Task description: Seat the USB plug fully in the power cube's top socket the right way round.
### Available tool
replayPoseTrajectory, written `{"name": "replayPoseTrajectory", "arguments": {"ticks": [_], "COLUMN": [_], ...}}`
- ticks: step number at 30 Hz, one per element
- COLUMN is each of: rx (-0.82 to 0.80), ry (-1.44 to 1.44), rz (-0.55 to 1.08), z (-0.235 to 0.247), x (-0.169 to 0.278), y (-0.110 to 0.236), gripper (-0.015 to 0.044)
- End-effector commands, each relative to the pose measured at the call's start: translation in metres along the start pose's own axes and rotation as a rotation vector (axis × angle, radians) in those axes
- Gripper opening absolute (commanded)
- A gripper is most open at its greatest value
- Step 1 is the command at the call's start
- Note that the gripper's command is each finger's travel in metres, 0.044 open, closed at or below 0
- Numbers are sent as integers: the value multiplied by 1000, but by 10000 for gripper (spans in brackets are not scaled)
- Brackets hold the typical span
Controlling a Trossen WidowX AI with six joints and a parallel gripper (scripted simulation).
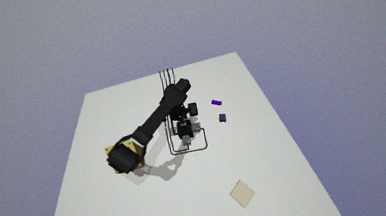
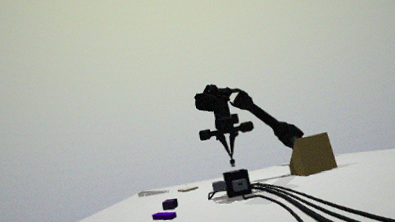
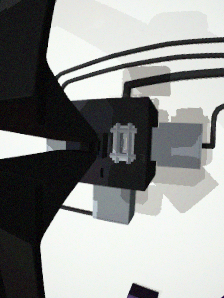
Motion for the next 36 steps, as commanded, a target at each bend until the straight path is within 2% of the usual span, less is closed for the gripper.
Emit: {"name": "replayPoseTrajectory", "arguments": {"ticks": [1,36], "rx": [-3,-4], "ry": [5,17], "rz": [-5,-29], "z": [1,1], "x": [0,-2], "y": [-1,-5], "gripper": [0,0]}}
Point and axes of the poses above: the point midway between the two fingers, 35 mm back from their tips, its own y axis back along the fingers, its own z axis across the jaws, x = y × z, the point moved 1 cm from there along y, back along the fingers, and after that the axes turned 3 degrees about -y, right-handed, at the moved point
